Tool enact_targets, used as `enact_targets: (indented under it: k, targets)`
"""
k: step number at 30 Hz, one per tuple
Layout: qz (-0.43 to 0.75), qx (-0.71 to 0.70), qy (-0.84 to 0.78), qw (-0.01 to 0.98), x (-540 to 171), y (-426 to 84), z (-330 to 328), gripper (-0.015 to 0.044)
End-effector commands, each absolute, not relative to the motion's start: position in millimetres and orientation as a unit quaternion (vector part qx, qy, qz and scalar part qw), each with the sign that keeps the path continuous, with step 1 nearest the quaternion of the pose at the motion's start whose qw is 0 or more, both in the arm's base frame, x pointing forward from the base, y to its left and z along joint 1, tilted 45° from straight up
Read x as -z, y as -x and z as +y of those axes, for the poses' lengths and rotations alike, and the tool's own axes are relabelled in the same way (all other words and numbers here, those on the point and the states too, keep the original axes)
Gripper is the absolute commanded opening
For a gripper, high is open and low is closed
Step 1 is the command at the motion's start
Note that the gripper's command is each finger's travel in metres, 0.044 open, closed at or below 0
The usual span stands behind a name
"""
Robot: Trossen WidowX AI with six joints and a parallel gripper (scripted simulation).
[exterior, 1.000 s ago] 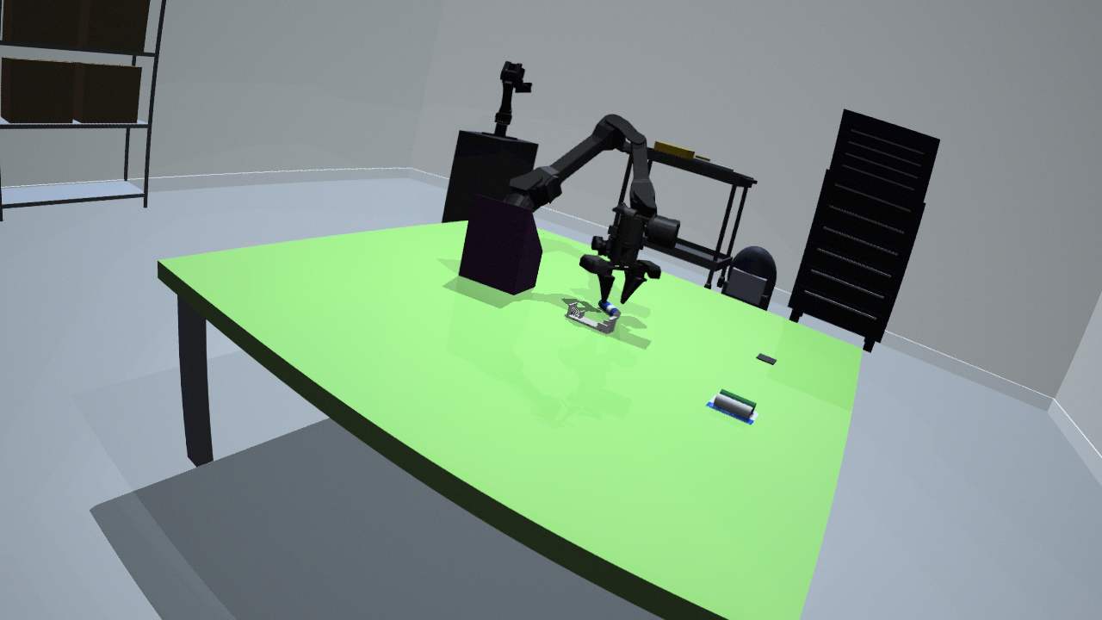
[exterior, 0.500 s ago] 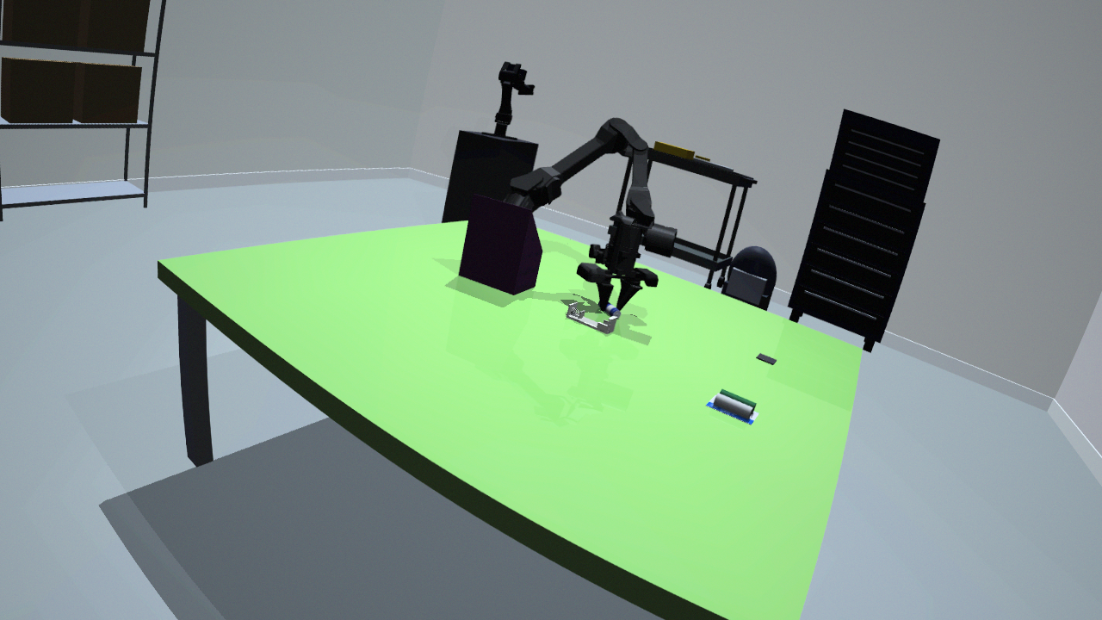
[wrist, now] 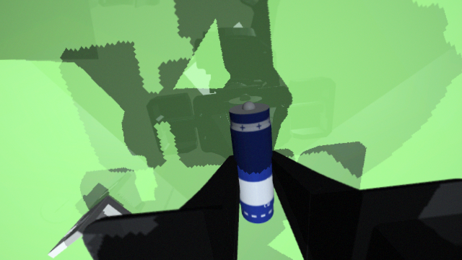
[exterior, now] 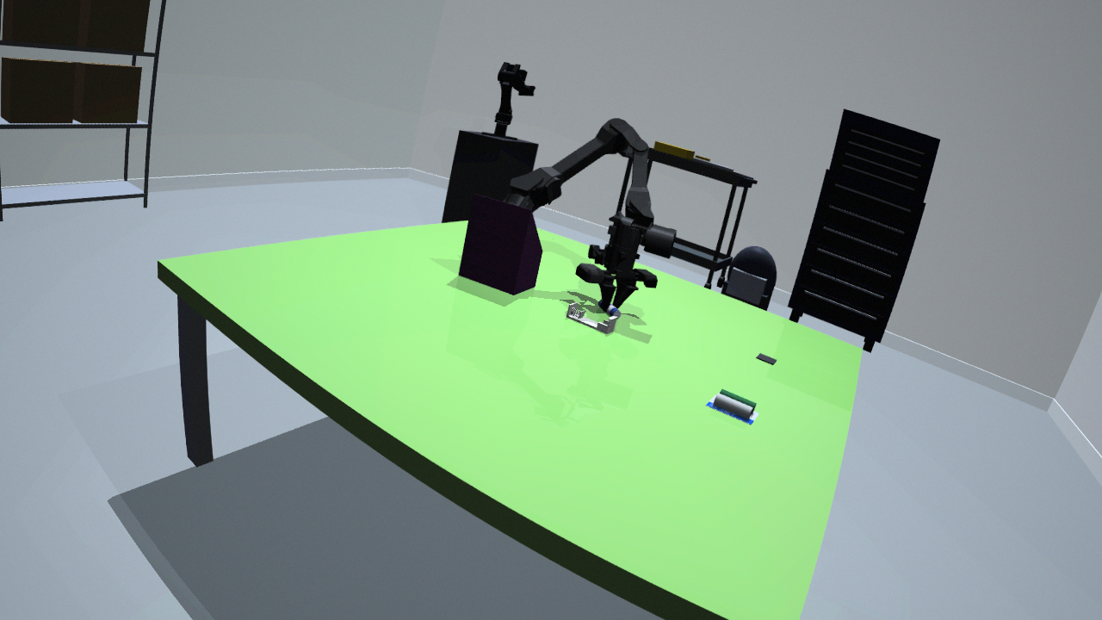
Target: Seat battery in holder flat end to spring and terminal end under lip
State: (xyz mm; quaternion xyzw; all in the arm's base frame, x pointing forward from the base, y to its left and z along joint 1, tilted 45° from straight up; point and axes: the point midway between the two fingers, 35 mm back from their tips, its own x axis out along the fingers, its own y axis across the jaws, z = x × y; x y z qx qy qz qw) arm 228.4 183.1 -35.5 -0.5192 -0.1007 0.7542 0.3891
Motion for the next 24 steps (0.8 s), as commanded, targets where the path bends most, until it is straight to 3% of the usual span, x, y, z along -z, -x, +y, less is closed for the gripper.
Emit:
enact_targets:
  k: [1, 13, 24]
  targets:
    - [-0.1, -0.755, 0.518, 0.39, 29.5, -230.6, 176.6, 0.0068]
    - [-0.096, -0.755, 0.517, 0.392, 1.3, -236.7, 148.4, 0.0068]
    - [0.144, -0.746, 0.377, 0.53, 15.8, -247.3, 125.3, 0.0068]
